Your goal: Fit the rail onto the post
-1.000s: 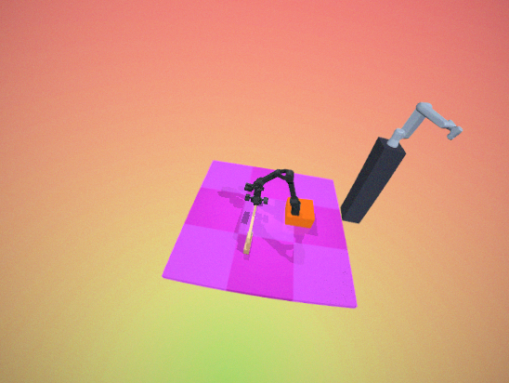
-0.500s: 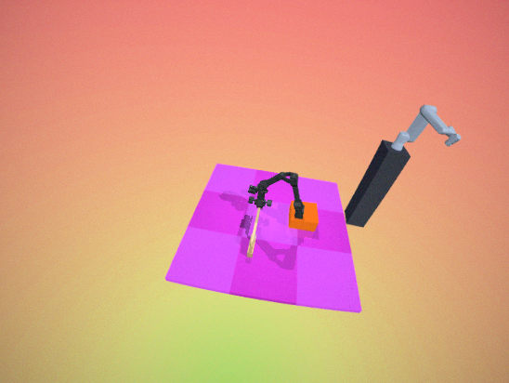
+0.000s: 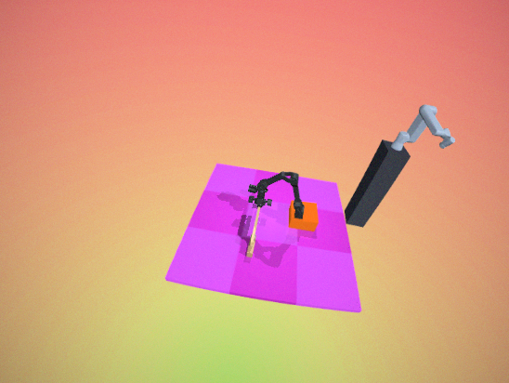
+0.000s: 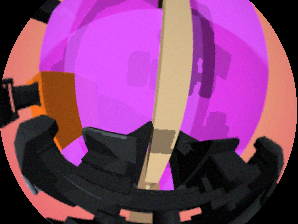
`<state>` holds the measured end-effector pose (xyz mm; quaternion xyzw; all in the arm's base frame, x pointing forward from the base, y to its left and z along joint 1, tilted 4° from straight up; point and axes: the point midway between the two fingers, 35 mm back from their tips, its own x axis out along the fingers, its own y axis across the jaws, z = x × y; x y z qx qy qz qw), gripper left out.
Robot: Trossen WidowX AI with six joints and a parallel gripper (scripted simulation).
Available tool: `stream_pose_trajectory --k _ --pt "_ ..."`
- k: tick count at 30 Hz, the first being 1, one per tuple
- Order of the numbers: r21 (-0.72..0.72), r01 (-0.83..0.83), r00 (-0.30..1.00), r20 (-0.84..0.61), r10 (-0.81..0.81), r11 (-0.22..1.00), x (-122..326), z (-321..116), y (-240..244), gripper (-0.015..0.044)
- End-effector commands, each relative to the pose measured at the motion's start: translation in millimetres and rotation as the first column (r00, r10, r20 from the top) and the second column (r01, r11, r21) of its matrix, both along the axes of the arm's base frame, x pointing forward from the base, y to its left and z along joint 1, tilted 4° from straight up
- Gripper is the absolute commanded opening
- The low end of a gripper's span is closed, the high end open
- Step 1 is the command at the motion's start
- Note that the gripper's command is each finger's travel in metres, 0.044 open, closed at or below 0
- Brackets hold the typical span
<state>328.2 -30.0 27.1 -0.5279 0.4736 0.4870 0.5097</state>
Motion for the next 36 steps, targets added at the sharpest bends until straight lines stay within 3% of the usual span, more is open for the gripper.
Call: stream_pose_trajectory --k 1,36 --pt "0.006 -0.001 1.0 0.017 0.001 1.0 2.0 7.2 0.8 0.0" --pt "0.006 -0.001 1.0 0.017 0.001 1.0 0.7 6.0 0.8 0.0"
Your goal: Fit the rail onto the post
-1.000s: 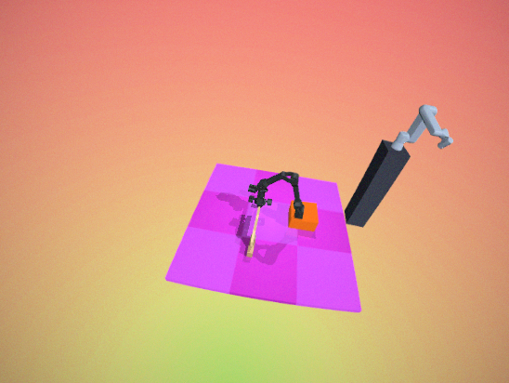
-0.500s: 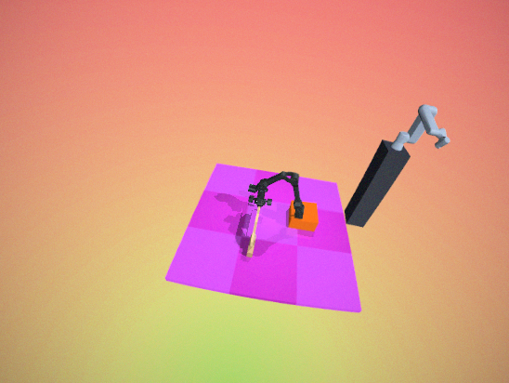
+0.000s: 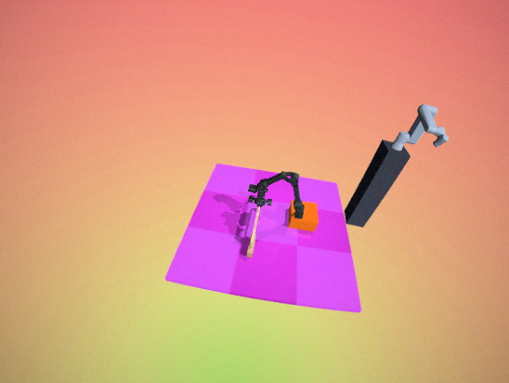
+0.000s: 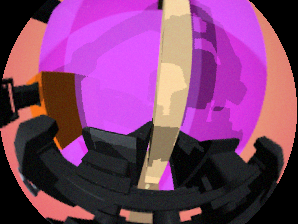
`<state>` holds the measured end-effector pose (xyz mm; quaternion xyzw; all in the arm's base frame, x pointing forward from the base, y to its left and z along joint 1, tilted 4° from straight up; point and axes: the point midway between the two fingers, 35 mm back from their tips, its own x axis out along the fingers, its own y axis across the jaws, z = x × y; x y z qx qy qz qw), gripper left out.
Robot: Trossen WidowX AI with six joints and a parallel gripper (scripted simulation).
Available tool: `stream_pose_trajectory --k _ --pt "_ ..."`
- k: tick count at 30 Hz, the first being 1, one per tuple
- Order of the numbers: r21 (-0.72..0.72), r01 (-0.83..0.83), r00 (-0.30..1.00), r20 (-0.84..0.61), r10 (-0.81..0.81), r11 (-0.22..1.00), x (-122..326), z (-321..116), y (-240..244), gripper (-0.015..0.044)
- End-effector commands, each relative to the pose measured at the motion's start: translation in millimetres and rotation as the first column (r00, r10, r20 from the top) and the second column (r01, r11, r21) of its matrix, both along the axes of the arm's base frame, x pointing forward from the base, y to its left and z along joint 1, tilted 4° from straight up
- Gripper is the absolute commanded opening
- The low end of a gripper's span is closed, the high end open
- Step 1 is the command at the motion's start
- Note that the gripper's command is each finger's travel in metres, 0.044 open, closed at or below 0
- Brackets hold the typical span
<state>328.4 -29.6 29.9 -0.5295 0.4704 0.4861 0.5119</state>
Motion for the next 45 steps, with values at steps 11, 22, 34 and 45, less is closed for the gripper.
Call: stream_pose_trajectory --k 11,22,34,45 --pt "0.003 0.0 1.0 0.009 -0.001 1.0 -0.1 3.8 0.4 0.0" --pt "0.003 0.0 1.0 0.009 -0.001 1.0 -0.3 2.8 0.2 0.0" --pt "0.003 0.0 1.0 0.009 -0.001 1.0 -0.6 1.7 -3.1 0.0" --pt "0.003 0.001 1.0 0.009 -0.001 1.0 -0.5 1.8 -6.7 0.0"
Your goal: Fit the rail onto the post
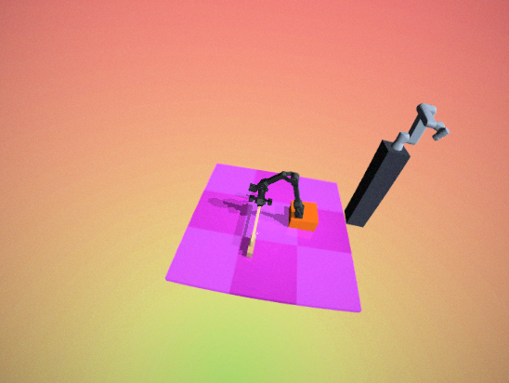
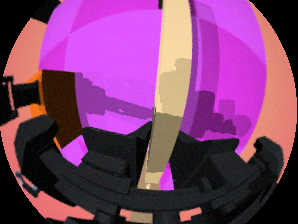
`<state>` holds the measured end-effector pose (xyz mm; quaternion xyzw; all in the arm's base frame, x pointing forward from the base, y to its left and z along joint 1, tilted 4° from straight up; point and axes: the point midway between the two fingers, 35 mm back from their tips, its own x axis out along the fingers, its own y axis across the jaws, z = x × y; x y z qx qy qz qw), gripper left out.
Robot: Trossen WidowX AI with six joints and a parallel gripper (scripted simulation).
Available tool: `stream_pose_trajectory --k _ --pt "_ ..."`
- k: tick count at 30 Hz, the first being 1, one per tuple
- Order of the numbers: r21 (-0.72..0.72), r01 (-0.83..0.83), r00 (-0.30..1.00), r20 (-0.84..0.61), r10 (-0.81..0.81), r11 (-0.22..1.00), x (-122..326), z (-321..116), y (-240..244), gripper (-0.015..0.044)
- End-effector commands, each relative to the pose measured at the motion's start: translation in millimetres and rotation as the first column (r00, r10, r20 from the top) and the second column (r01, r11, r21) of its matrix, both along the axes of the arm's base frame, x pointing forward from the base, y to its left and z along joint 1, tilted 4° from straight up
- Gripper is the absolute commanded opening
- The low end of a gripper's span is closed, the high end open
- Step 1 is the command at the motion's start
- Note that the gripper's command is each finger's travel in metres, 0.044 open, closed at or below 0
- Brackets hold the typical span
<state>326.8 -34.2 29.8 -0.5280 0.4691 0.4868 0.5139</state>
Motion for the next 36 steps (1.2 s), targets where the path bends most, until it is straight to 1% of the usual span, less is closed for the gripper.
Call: stream_pose_trajectory --k 1,36 --pt "-0.003 -0.001 1.0 0.008 0.001 1.0 1 2 -2 0.0" --pt "-0.004 -0.001 1.0 0.008 0.001 1.0 2 1 -13 0.0"
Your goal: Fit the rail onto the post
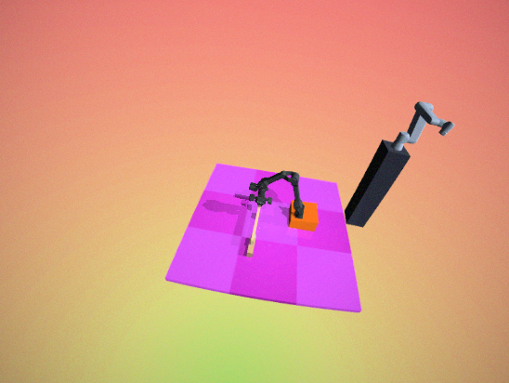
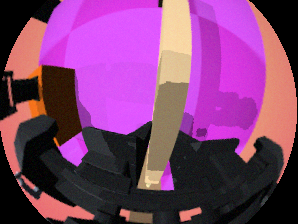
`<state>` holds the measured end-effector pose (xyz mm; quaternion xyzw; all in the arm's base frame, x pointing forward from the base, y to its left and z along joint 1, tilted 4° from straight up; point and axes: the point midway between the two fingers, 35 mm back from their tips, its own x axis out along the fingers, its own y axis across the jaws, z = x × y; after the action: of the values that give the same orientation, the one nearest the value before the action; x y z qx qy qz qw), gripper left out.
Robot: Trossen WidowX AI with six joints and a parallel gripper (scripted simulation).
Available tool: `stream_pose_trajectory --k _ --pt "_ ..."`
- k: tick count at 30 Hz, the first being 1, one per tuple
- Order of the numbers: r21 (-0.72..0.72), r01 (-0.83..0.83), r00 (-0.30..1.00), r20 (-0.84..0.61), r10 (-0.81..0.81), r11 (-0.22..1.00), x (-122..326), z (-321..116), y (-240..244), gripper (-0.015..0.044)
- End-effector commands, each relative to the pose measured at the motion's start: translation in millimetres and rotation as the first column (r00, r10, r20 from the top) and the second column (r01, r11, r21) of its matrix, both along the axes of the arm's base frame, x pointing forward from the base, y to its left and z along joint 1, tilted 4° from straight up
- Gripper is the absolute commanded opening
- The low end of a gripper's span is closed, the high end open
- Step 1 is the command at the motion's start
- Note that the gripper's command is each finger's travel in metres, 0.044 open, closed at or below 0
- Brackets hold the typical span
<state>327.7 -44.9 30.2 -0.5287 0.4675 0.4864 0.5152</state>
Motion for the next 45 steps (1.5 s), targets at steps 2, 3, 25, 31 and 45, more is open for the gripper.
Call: stream_pose_trajectory --k 2,3,25,31,45 --pt "-0.006 0.0 1.0 0.004 0.0 1.0 1 0 -3 0.0" --pt "-0.006 0.0 1.0 0.004 0.0 1.0 1 0 -4 0.0" --pt "-0.006 0.0 1.0 0.004 0.0 1.0 1 1 -10 0.0" --pt "-0.007 0.0 1.0 0.004 0.0 1.0 1 2 -12 0.0" --pt "-0.007 0.0 1.0 0.004 0.0 1.0 1 1 -17 0.0"
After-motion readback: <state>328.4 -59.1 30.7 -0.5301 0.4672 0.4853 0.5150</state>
